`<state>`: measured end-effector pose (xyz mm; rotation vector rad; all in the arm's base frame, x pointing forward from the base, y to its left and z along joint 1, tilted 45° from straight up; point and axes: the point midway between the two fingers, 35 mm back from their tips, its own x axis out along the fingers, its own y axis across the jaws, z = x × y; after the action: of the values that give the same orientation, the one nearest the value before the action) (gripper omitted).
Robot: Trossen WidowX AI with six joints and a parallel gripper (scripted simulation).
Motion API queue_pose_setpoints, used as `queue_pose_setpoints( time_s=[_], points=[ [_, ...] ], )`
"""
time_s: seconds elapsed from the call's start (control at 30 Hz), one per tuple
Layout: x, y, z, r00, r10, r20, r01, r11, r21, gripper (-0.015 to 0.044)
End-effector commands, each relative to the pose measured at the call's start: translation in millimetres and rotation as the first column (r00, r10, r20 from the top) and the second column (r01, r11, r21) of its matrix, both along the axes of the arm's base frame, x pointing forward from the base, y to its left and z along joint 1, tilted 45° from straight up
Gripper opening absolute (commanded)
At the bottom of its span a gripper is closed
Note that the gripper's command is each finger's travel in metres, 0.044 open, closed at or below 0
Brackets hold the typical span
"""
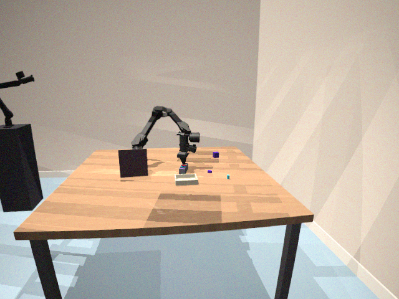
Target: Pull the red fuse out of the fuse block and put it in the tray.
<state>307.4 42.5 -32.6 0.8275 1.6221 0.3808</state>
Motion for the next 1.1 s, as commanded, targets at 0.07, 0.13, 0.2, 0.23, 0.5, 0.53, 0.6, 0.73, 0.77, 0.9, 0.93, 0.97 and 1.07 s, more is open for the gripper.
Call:
queue_pose_setpoints(
  time_s=[0.07, 0.13, 0.2, 0.23, 0.5, 0.53, 0.6, 0.73, 0.77, 0.9, 0.93, 0.97, 1.07],
  points=[
    [0.2, 1.6, -0.5, 1.000, -0.004, -0.001, 0.004, 1.000, 0.006, 0.0074],
    [0.2, 2.5, -1.4, 1.000, -0.004, -0.001, 0.004, 1.000, 0.006, 0.0074],
    [0.1, 3.8, -2.6, 1.000, -0.004, -0.001, 0.004, 1.000, 0.006, 0.0074],
    [0.1, 4.4, -3.3, 1.000, -0.004, -0.001, 0.004, 1.000, 0.006, 0.0074],
    [-0.2, 8.1, -6.9, 1.000, -0.004, -0.001, 0.004, 1.000, 0.006, 0.0074],
    [-0.2, 8.1, -6.9, 1.000, -0.004, -0.001, 0.004, 1.000, 0.006, 0.0074],
    [-0.2, 8.1, -6.9, 1.000, -0.004, -0.001, 0.004, 1.000, 0.006, 0.0074],
    [-0.3, 6.7, -6.9, 1.000, -0.001, 0.000, 0.001, 1.000, 0.000, 0.0054],
    [-0.3, 6.7, -6.9, 1.000, -0.001, 0.000, 0.001, 1.000, 0.000, 0.0047],
    [-0.3, 6.7, -6.9, 1.000, -0.001, 0.000, 0.001, 1.000, 0.000, 0.0021],
    [-0.3, 6.7, -6.9, 1.000, -0.001, 0.000, 0.001, 1.000, 0.000, 0.0014],
    [-0.3, 6.7, -6.9, 1.000, -0.001, 0.000, 0.001, 1.000, 0.000, 0.0007],
    [-0.3, 6.7, -6.9, 1.000, -0.001, 0.000, 0.001, 1.000, 0.000, 0.0000]
  ],
)
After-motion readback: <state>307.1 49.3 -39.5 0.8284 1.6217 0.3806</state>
